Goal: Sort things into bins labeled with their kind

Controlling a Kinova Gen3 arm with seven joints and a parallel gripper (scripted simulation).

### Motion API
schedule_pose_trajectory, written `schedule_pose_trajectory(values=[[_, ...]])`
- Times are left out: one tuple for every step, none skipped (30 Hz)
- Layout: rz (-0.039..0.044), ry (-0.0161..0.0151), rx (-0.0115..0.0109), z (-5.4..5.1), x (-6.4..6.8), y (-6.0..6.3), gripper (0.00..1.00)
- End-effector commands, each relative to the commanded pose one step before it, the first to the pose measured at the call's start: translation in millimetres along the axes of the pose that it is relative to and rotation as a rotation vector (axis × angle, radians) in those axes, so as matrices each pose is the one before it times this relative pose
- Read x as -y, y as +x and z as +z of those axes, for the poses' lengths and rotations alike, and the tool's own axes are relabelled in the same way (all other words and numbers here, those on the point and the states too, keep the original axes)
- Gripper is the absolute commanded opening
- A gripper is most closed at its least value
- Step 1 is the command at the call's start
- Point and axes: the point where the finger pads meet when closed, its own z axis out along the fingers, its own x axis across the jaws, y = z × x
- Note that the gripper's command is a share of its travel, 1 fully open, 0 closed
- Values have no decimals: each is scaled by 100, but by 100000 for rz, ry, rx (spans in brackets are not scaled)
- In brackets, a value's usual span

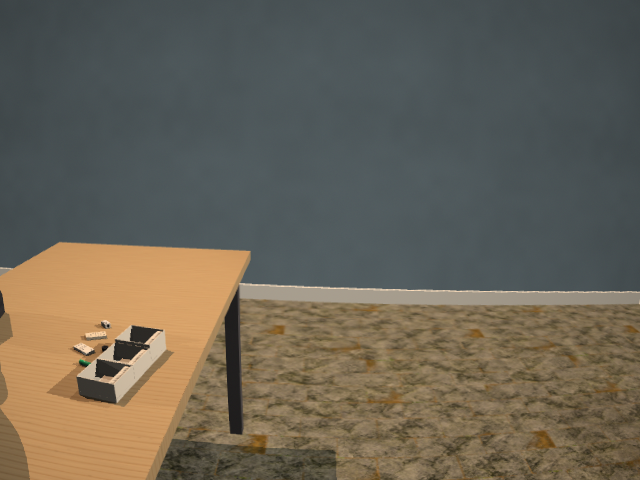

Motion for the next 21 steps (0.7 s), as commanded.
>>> schedule_pose_trajectory(values=[[-29, -128, 56, -44, -23, -5, 100], [0, 0, 0, 0, 0, 0, 100], [0, 0, 0, 0, 0, 0, 100], [0, 0, 0, 0, 0, 0, 100], [0, 0, 0, 0, 0, 0, 100], [0, 0, 0, 0, 0, 0, 100], [0, 0, 0, 0, 0, 0, 100], [0, 0, 0, 0, 0, 0, 100], [0, 0, 0, 0, 0, 0, 100], [0, 0, 0, 0, 0, 0, 100], [0, 0, 0, 0, 0, 0, 100], [0, 0, 0, 0, 0, 0, 100], [0, 0, 0, 0, 0, 0, 100], [0, 0, 0, 0, 0, 0, 100], [0, 0, 0, 0, 0, 0, 100], [0, 0, 0, 0, 0, 0, 100], [0, 0, 0, 0, 0, 0, 100], [0, 0, -1, 812, -97, -152, 31], [1, 0, 0, 813, -96, -151, 31], [1, 0, 0, 813, -96, -151, 31], [1, 0, 0, 813, -96, -151, 31]])
